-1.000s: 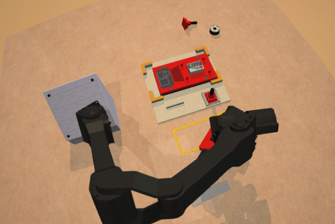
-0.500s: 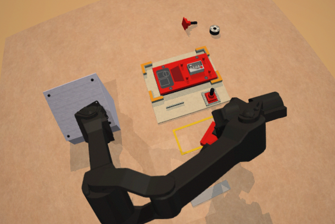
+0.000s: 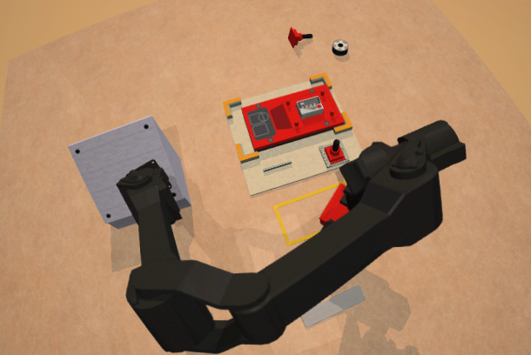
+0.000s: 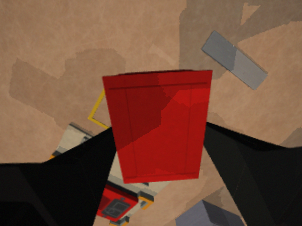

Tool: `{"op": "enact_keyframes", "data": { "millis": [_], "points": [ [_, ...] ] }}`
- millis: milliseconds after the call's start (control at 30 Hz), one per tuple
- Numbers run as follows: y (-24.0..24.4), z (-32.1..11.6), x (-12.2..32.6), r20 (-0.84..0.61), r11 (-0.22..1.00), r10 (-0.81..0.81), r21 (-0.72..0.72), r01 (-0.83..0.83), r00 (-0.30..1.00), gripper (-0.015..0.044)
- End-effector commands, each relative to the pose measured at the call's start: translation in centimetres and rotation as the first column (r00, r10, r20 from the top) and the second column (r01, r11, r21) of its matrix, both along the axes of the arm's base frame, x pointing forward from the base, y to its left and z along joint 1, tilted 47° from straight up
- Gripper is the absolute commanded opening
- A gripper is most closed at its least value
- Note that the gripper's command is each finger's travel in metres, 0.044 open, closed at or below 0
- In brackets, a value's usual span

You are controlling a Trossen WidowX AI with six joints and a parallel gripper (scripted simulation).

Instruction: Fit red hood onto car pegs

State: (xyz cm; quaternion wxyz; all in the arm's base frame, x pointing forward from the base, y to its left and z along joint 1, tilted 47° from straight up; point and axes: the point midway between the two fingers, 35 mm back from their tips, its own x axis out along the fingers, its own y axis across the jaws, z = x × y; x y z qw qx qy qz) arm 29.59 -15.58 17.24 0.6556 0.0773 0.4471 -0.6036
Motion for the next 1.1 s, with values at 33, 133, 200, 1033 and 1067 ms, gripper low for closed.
{"op": "enact_keyframes", "data": {
  "millis": [33,133,200,1033,1067],
  "points": [
    [0.8,-1.0,0.9,-0.035,0.999,0.038,0.013,-0.037,0.999,0.0],
    [1.9,-2.3,1.9,-0.077,0.996,0.083,0.03,-0.081,0.994,0.0],
    [2.7,-3.1,2.6,-0.104,0.993,0.114,0.042,-0.11,0.988,0.0],
    [13.4,-14.5,7.0,-0.415,0.889,0.457,0.203,-0.41,0.787,0.0],
    [13.8,-14.9,7.0,-0.425,0.884,0.468,0.209,-0.419,0.775,0.0]
  ]
}}
